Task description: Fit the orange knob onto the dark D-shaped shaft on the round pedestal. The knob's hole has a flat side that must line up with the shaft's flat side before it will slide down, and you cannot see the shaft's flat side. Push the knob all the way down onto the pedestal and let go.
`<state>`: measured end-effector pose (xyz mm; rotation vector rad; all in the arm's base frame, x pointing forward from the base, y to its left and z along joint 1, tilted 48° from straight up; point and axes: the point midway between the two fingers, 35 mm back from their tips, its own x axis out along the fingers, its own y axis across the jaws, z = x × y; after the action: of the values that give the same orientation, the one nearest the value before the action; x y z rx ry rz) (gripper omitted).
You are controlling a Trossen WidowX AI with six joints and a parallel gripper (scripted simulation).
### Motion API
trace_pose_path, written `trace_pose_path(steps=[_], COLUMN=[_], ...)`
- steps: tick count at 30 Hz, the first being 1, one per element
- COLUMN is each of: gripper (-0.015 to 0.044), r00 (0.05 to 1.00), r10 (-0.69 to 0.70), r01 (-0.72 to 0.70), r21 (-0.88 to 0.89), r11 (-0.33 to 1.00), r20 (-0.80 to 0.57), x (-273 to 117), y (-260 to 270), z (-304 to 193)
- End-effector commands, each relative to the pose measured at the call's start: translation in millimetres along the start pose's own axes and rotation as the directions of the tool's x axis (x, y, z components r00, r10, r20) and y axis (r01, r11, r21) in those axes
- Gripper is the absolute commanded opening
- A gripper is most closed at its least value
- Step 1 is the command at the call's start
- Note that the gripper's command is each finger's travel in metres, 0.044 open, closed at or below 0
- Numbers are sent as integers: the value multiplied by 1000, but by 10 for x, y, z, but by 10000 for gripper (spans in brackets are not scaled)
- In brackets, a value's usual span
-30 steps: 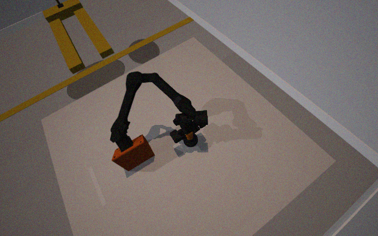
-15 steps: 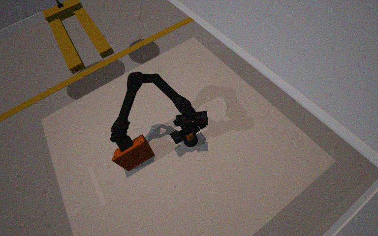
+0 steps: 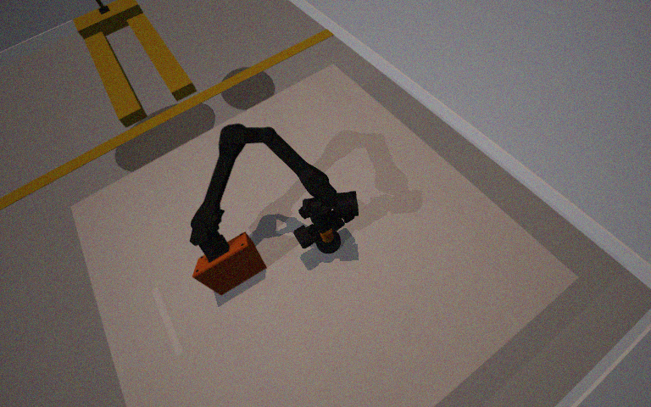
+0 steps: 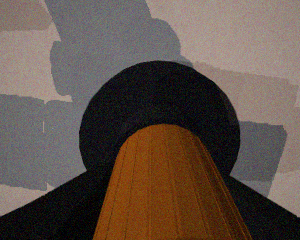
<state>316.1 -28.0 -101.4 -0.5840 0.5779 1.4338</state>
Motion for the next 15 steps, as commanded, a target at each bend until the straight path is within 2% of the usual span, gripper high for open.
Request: trace_pose_path(steps=[1, 11, 12, 15], gripper=[157, 420, 440, 440], r00=[1000, 1000, 1000, 1000], r10=[0, 0, 0, 0], r01=[0, 0, 0, 0], r21=[0, 0, 0, 0], r11=[1000, 1000, 1000, 1000], r20=[0, 0, 0, 0], x=[-2, -2, -2, -2], y=[-1, -1, -1, -1], z=[0, 0, 0, 0])
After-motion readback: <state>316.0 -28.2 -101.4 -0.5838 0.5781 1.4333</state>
